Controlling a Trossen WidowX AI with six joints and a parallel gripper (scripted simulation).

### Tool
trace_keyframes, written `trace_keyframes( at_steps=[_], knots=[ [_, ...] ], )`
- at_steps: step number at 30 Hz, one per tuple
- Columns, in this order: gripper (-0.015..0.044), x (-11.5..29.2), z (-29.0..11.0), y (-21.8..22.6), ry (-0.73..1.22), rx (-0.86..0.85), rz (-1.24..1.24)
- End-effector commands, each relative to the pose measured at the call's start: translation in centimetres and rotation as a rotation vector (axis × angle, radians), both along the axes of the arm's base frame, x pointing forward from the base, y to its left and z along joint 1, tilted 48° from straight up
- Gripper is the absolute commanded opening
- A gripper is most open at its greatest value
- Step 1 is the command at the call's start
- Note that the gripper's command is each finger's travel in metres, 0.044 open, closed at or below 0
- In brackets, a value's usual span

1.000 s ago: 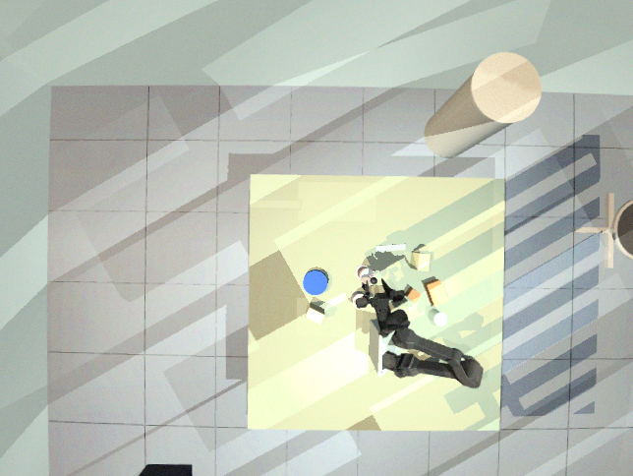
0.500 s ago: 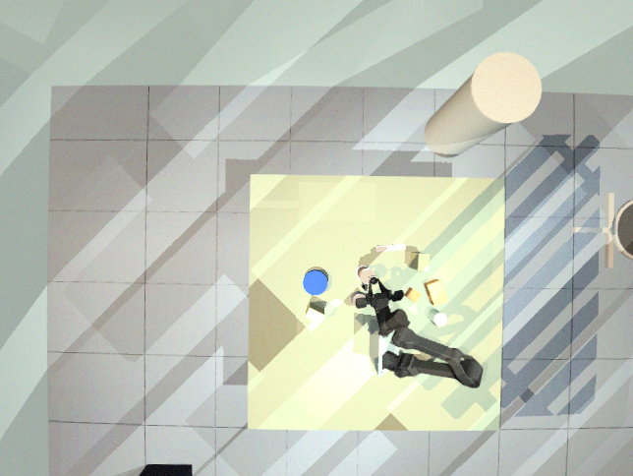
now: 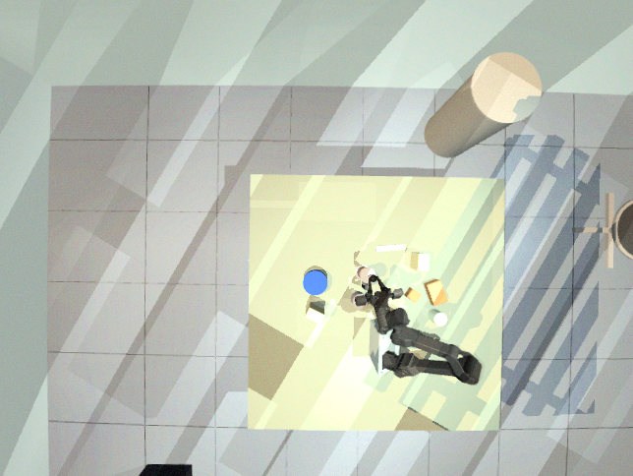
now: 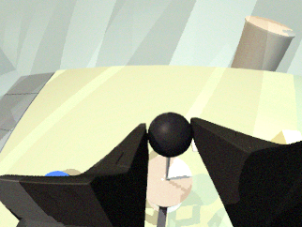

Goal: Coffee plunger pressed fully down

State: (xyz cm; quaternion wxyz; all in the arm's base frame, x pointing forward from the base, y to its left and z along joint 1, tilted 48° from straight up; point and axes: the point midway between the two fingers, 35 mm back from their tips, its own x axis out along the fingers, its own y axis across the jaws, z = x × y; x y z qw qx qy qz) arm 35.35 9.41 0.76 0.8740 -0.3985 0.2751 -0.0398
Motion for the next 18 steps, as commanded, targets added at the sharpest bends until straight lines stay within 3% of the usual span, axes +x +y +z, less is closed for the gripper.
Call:
trace_keyframes(
  at_steps=[1,18],
  knots=[
    [0.0118,-0.2,-1.4,-1.2,0.027,-0.012,-0.011],
    [0.0118,0.1,-3.4,-3.1,0.029,-0.011,-0.011]
  ],
)
